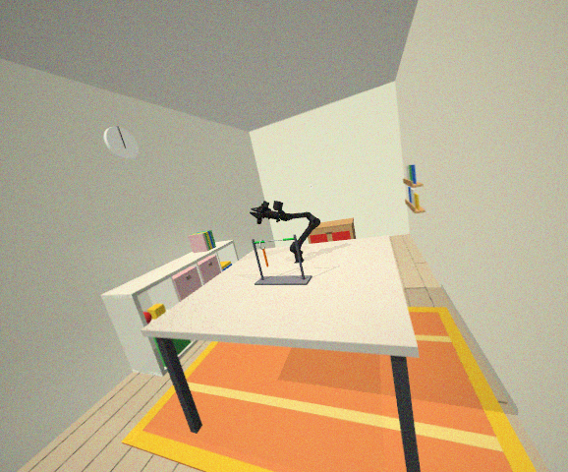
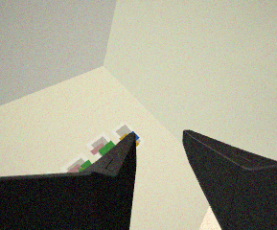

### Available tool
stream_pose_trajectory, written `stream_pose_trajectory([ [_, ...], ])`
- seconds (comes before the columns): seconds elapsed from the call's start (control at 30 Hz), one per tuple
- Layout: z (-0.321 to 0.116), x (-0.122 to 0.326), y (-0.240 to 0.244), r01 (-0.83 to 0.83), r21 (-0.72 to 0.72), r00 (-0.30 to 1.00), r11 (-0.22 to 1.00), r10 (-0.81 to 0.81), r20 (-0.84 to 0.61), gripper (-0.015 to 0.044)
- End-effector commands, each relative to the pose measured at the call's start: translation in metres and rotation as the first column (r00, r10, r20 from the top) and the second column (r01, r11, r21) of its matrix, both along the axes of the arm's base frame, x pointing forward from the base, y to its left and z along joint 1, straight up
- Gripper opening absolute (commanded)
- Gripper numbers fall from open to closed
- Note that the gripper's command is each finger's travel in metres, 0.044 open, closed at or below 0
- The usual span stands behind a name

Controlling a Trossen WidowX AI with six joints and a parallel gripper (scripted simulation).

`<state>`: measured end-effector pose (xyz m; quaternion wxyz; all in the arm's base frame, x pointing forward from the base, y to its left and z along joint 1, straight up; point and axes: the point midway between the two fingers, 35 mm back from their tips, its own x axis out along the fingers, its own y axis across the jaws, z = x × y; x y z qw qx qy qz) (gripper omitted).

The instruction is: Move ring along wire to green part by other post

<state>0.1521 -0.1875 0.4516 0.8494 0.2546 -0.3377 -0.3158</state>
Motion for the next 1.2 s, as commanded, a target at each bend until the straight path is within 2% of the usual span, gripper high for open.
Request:
stream_pose_trajectory([
  [0.0, -0.058, 0.027, -0.002, -0.067, -0.029, 0.972, 0.997, 0.059, -0.228, 0.0160],
  [0.37, -0.207, 0.066, 0.025, -0.340, -0.051, 0.729, 0.939, 0.229, -0.645, 0.0160],
  [0.73, -0.340, 0.062, 0.091, -0.659, -0.006, 0.420, 0.752, 0.361, -0.832, 0.0160],
  [1.0, -0.348, 0.061, 0.096, -0.677, -0.003, 0.403, 0.736, 0.368, -0.838, 0.0160],
  [1.17, -0.336, 0.073, 0.094, -0.681, -0.032, 0.418, 0.732, 0.352, -0.838, 0.0160],
])
